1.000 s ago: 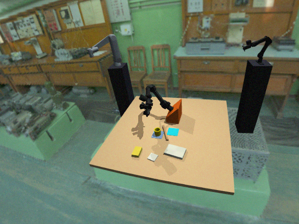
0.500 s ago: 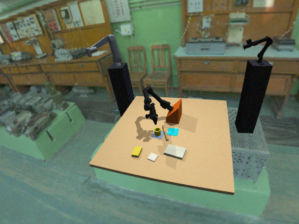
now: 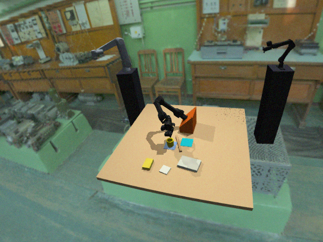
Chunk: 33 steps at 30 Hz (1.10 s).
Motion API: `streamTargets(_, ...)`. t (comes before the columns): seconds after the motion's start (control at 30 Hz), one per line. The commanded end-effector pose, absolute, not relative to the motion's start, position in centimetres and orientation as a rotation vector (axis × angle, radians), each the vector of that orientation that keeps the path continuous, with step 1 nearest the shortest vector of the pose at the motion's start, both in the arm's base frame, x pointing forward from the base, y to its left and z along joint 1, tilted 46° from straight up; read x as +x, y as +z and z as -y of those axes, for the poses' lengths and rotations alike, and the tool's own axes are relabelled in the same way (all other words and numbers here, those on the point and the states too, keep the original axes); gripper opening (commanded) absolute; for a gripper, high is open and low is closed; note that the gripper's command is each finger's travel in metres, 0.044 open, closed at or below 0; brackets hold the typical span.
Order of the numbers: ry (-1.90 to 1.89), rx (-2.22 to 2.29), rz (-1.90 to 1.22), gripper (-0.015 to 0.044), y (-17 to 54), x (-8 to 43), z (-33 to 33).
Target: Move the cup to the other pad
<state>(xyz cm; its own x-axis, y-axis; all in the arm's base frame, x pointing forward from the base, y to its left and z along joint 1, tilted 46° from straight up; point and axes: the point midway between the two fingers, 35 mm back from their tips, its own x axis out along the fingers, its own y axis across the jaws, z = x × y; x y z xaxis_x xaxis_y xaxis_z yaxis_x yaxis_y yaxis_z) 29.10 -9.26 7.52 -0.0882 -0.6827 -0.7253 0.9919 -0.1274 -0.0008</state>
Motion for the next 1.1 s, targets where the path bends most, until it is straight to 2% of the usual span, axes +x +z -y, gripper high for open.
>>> streamTargets(0.0, -1.637, 0.665, -0.572, 0.0167, 7.7, 28.8, 9.6)
streamTargets(1.07, -1.636, 0.666, -0.572, 0.0167, 4.6, 28.4, 12.7)
